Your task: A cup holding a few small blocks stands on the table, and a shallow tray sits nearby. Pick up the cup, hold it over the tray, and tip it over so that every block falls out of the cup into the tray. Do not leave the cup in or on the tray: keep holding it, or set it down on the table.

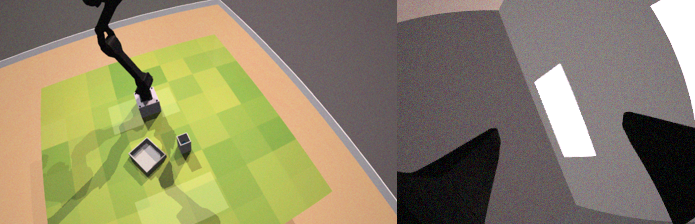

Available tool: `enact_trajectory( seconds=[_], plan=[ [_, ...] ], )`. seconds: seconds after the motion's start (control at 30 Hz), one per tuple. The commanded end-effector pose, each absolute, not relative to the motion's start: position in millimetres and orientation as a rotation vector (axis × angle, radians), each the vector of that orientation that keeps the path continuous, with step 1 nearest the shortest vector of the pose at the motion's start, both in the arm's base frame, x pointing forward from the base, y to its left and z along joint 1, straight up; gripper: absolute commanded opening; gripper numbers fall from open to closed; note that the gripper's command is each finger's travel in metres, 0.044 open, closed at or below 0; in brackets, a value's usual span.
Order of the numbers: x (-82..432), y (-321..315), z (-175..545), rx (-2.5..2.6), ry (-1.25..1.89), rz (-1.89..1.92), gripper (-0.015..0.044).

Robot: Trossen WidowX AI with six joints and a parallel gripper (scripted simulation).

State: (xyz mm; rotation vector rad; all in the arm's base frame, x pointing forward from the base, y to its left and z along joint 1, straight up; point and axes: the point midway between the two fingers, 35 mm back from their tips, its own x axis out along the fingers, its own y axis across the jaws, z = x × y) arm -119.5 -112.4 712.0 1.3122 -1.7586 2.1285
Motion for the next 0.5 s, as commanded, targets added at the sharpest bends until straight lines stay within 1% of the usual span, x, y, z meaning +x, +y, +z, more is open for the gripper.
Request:
enact_trajectory(
  seconds=[0.0, 0.03, 0.27, 0.47],
  plan=[
    [-118.4, -110.8, 712.6, 1.315, -1.752, 2.125, 0.0426],
    [-115.2, -106.2, 714.5, 1.325, -1.732, 2.115, 0.044],
    [-67.1, -40.4, 730.5, 1.419, -1.468, 1.959, 0.044],
    [-19.8, 19.2, 729.1, 1.452, -1.25, 1.796, 0.044]
  ],
)
